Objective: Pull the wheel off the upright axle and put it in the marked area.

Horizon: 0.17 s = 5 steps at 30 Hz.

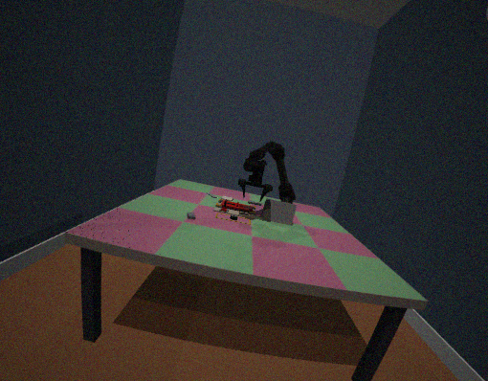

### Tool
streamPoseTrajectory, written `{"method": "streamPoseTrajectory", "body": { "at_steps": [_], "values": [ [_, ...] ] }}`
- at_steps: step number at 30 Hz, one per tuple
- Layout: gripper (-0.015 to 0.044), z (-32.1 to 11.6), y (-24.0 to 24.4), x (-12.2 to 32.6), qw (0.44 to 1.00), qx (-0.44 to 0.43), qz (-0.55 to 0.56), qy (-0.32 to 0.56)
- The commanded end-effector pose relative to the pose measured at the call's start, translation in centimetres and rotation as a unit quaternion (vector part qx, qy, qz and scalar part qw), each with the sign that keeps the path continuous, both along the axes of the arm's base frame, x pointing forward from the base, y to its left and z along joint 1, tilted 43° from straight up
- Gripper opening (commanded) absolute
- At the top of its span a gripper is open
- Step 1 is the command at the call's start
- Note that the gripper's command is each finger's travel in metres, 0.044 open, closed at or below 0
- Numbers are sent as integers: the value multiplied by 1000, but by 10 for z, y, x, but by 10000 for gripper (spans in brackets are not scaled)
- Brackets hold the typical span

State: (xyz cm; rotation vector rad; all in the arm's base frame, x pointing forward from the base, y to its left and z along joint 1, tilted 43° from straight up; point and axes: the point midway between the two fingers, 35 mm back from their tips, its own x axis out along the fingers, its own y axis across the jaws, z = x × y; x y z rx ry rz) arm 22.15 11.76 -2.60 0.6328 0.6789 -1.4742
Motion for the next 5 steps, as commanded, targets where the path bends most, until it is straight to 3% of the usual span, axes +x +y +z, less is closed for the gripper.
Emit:
{"method": "streamPoseTrajectory", "body": {
  "at_steps": [1,5],
  "values": [
    [440,0,0,-1,1000,1,-3,1],
    [440,0,0,-1,1000,1,-3,1]
  ]
}}
